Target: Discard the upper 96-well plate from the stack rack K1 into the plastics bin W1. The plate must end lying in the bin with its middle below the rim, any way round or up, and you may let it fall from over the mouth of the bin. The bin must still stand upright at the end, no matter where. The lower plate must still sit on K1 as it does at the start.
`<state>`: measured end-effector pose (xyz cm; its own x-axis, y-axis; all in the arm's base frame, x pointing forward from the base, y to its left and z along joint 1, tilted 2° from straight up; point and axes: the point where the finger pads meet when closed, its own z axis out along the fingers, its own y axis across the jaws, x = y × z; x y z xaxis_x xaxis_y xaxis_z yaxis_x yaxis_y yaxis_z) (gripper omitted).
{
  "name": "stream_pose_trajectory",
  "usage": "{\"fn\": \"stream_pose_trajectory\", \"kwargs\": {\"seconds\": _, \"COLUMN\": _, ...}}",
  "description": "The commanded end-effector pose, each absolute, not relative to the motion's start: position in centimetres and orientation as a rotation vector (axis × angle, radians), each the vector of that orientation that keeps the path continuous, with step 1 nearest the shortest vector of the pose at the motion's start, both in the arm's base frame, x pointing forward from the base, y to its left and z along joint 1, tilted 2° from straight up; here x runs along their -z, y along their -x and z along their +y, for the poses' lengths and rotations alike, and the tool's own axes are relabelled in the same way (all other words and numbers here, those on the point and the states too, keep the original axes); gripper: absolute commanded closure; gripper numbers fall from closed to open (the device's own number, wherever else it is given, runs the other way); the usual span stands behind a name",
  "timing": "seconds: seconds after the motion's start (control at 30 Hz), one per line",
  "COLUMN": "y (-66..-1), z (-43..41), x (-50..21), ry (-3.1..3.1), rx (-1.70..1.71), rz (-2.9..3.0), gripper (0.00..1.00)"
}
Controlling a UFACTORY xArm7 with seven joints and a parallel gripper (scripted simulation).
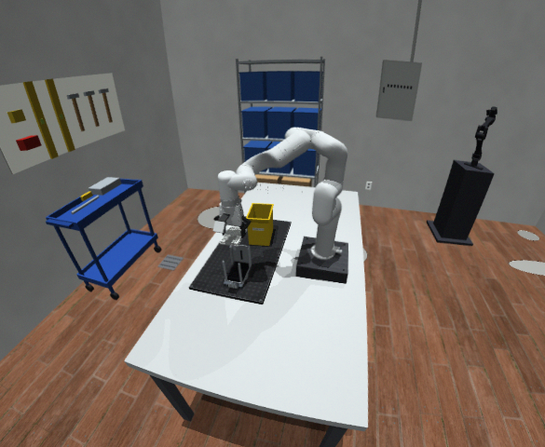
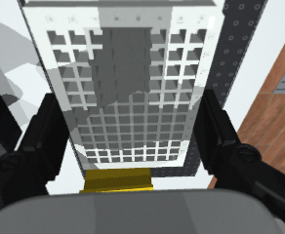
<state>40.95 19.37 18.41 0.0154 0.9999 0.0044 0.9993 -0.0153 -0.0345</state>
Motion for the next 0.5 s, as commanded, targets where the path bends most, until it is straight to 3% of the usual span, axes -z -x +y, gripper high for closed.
{"fn": "stream_pose_trajectory", "kwargs": {"seconds": 0.0, "y": -41.0, "z": 19.4, "x": -18.6, "ry": 2.220, "rx": -0.028, "rz": -2.186, "gripper": 1.00}}
{"fn": "stream_pose_trajectory", "kwargs": {"seconds": 0.47, "y": -40.8, "z": 17.1, "x": -18.5, "ry": 2.110, "rx": -0.026, "rz": -2.291, "gripper": 1.00}}
